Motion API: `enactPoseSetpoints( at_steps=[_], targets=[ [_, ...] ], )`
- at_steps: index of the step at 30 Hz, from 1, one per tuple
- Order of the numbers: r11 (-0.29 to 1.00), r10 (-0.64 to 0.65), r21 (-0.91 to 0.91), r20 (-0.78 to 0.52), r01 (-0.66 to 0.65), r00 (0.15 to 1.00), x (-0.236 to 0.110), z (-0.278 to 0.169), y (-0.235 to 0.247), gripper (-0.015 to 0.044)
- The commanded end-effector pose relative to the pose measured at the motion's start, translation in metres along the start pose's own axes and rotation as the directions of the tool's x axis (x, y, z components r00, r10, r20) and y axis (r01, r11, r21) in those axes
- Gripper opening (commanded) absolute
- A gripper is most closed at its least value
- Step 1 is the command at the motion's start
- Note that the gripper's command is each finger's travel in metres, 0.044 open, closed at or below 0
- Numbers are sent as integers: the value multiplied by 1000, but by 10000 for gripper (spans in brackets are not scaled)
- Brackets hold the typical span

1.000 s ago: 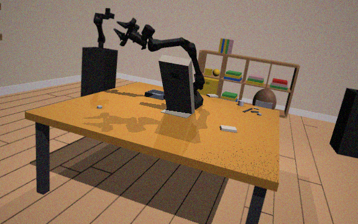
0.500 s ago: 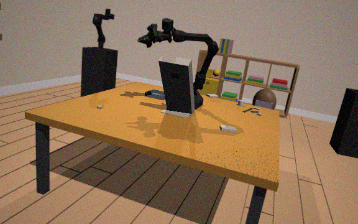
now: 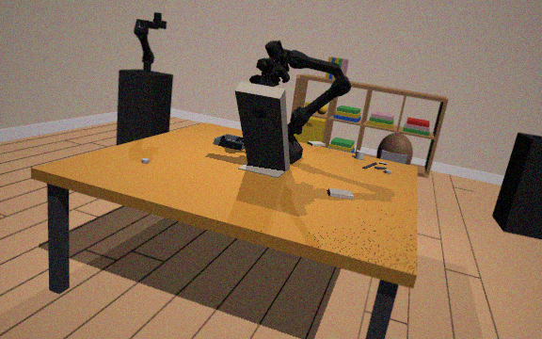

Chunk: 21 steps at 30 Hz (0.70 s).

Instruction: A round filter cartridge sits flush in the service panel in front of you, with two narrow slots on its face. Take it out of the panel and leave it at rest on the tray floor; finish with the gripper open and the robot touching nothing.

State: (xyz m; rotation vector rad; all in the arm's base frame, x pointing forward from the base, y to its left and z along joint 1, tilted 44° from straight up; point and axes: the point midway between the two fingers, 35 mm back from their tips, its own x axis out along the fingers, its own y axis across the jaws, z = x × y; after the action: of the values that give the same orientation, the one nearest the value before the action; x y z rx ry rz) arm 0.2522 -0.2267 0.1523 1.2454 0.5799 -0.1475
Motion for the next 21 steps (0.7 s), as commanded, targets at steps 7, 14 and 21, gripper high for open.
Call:
enactPoseSetpoints(
  at_steps=[7, 14, 21],
  targets=[
    [993, 112, -30, -51, -113, 992, -11, -36, 21, 114],
    [993, 112, -30, -51, -113, 992, -10, -36, 21, 114],
    [994, 107, -32, -54, -109, 993, 0, -36, 21, 114]
  ],
)
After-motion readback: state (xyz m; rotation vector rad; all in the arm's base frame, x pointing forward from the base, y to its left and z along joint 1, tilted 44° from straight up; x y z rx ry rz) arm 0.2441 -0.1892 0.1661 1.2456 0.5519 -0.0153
